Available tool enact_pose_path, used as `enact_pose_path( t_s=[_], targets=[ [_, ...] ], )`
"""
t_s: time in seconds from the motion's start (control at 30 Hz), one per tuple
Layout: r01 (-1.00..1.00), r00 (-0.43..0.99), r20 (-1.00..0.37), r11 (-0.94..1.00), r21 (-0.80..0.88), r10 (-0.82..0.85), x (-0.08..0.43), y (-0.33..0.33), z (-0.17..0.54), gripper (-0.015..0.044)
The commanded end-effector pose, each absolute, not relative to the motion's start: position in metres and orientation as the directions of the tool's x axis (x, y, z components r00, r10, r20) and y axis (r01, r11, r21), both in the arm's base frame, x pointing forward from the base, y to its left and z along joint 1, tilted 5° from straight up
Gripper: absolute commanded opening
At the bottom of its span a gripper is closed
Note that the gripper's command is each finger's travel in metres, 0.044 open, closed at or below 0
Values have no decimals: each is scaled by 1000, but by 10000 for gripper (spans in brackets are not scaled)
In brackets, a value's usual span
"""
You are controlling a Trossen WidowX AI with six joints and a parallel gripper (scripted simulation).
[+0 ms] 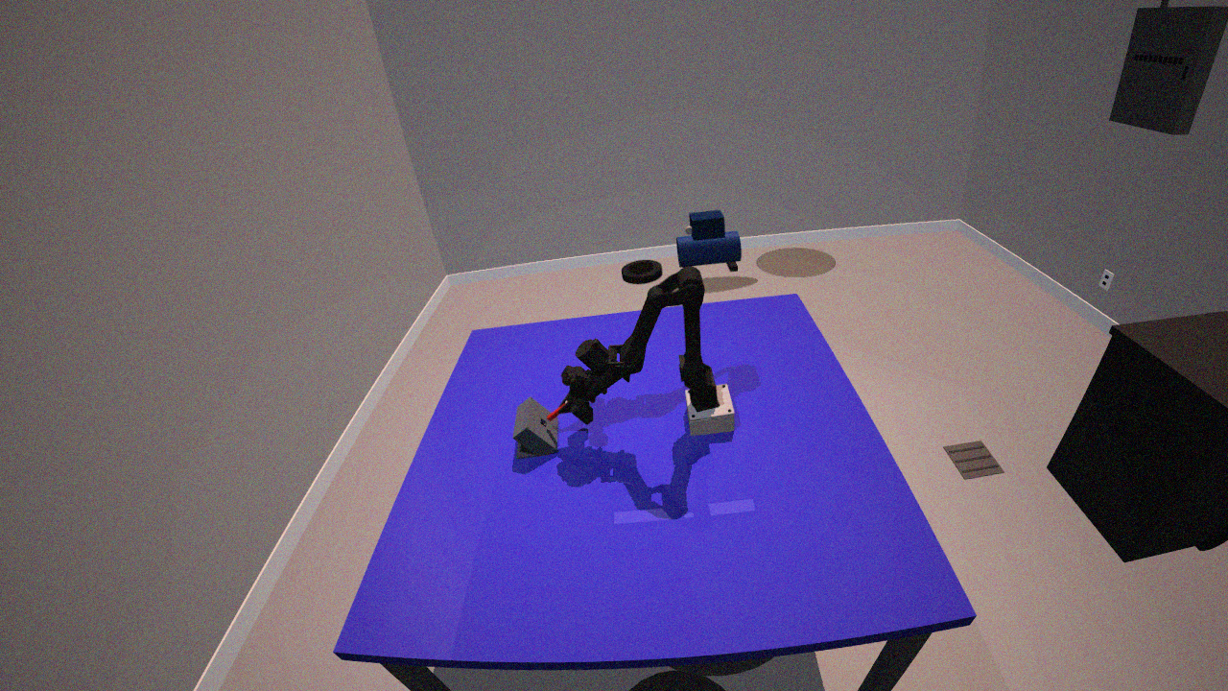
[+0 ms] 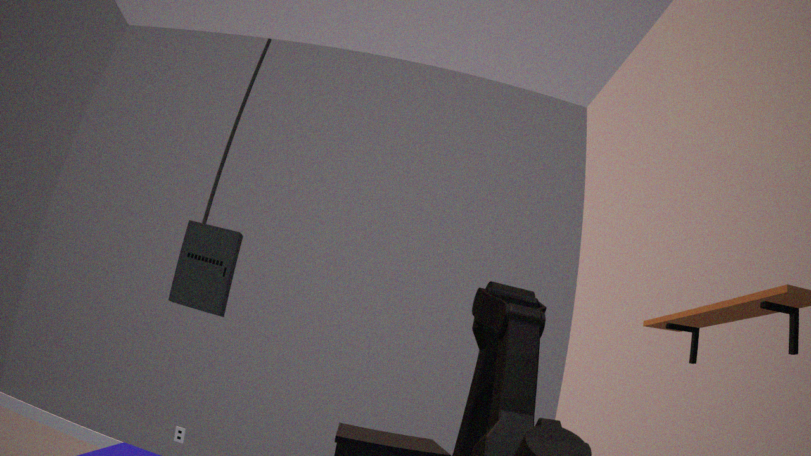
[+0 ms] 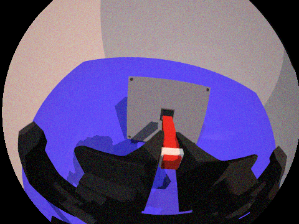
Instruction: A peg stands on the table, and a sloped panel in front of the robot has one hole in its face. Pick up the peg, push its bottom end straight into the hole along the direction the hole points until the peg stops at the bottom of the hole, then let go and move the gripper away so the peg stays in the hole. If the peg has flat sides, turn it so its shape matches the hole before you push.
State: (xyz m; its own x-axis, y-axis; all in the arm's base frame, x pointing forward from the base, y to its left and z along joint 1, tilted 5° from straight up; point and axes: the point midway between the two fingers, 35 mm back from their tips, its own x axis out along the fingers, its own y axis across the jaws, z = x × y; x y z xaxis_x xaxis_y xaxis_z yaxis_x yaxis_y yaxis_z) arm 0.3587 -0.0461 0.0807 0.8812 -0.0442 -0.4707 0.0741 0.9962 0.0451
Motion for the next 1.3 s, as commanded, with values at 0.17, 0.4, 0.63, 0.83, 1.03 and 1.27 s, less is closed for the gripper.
enact_pose_path(
  t_s=[0.17,0.4,0.63,0.83,1.03,1.27],
  targets=[
    [80,882,-469,996,46,-49,370,-48,74,0],
    [74,882,-470,996,45,-44,368,-47,76,0],
    [74,882,-470,996,45,-44,368,-47,76,0],
    [74,882,-470,996,45,-44,368,-47,75,0],
    [74,882,-470,996,45,-44,371,-48,74,0],
    [74,882,-470,996,45,-44,375,-48,71,0]
  ],
)
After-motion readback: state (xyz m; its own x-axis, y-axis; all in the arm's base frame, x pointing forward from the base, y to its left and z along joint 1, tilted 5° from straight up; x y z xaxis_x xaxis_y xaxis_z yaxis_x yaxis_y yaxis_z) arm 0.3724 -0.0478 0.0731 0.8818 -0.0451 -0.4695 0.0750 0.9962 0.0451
